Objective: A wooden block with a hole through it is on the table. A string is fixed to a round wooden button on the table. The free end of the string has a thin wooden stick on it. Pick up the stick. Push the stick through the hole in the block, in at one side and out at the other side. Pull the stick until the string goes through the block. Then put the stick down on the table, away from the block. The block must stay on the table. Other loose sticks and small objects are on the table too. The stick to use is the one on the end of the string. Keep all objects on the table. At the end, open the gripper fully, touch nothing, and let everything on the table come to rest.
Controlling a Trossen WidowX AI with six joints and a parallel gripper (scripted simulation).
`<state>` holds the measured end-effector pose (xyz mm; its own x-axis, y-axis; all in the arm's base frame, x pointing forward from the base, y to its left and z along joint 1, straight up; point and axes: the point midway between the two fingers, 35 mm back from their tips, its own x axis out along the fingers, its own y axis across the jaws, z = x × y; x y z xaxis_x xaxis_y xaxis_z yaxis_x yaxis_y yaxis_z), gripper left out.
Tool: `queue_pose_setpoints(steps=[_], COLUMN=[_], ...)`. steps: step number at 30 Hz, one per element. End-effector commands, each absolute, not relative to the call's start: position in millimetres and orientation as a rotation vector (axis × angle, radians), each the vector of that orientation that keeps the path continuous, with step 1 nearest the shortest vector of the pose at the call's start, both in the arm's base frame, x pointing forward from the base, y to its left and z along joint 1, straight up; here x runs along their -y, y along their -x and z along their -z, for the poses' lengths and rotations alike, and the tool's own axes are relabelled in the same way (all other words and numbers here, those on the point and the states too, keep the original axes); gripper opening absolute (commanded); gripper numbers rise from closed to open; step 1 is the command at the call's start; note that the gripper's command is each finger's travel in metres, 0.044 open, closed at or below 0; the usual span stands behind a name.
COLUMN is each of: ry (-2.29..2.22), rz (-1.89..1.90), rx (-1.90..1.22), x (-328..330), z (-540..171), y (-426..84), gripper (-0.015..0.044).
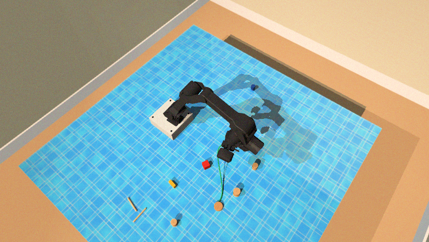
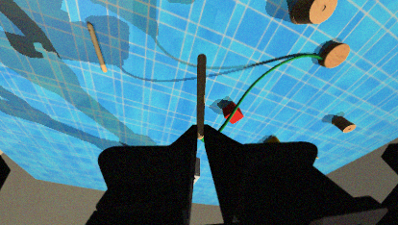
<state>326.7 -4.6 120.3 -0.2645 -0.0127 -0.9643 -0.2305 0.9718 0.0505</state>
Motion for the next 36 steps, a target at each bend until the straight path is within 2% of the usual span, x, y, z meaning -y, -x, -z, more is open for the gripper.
queue_pose_setpoints(steps=[1, 19, 36], ry=[0.104, -0.316, -0.708], rz=[-0.098, 0.479, 1.007], rx=[-1.839, -1.788, -1.610], x=[5.0, 4.0, 3.2], z=[-120.6, -120.6, -120.7], y=[-326.6, -327.9, -329.2], gripper=[0.0000, 0.0000, 0.0000])
